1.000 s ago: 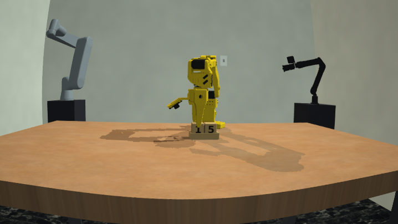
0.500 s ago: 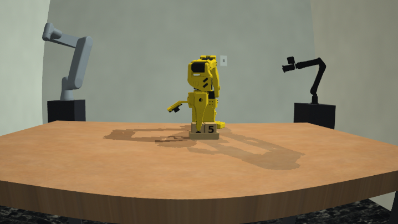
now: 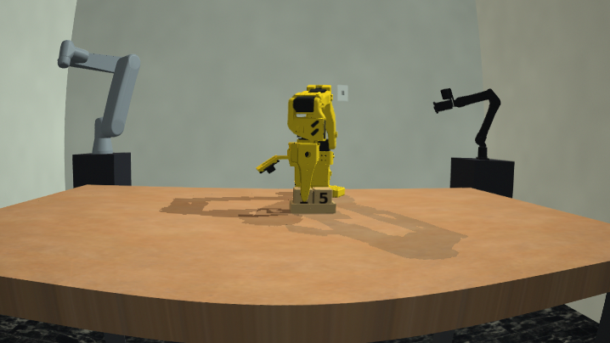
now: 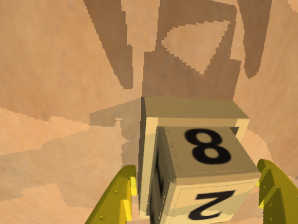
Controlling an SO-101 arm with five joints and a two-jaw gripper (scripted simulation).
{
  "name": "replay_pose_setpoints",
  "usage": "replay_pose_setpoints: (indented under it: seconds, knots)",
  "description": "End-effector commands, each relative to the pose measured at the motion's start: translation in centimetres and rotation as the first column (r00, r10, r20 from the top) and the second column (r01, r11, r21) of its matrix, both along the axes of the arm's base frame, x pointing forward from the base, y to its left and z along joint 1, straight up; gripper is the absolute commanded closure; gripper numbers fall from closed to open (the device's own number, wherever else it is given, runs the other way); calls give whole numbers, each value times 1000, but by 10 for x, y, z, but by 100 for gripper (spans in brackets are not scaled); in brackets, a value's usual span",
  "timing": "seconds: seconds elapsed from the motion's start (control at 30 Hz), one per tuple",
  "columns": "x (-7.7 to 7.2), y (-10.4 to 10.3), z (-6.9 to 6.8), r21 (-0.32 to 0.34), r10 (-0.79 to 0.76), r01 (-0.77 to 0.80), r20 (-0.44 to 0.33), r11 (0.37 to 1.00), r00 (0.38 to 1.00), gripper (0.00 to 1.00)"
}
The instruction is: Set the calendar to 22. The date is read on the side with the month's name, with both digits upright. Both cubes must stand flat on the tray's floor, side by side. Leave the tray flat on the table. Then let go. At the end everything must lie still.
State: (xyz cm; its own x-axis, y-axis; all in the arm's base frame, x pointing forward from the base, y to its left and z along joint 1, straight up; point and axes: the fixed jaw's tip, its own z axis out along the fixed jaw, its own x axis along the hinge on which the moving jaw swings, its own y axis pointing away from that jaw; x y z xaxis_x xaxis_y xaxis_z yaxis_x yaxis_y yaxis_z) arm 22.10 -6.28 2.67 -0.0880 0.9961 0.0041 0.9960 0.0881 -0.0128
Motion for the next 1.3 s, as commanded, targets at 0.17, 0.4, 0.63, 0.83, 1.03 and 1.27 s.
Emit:
replay_pose_setpoints:
  seconds: [0.17, 0.4, 0.63, 0.83, 1.03, 1.27]
  knots:
    - [2, 0, 5, -9, -4, 5, 33, 1000, 999, 70]
    - [0, 0, 5, -9, -8, 8, 33, 1000, 999, 75]
    - [-3, 0, 5, -9, -11, 11, 33, 1000, 999, 79]
    - [-4, 0, 5, -9, -13, 13, 33, 1000, 999, 81]
    - [-5, 0, 5, -9, -14, 14, 33, 1000, 999, 83]
    - [-5, 0, 5, -9, -14, 14, 33, 1000, 999, 83]
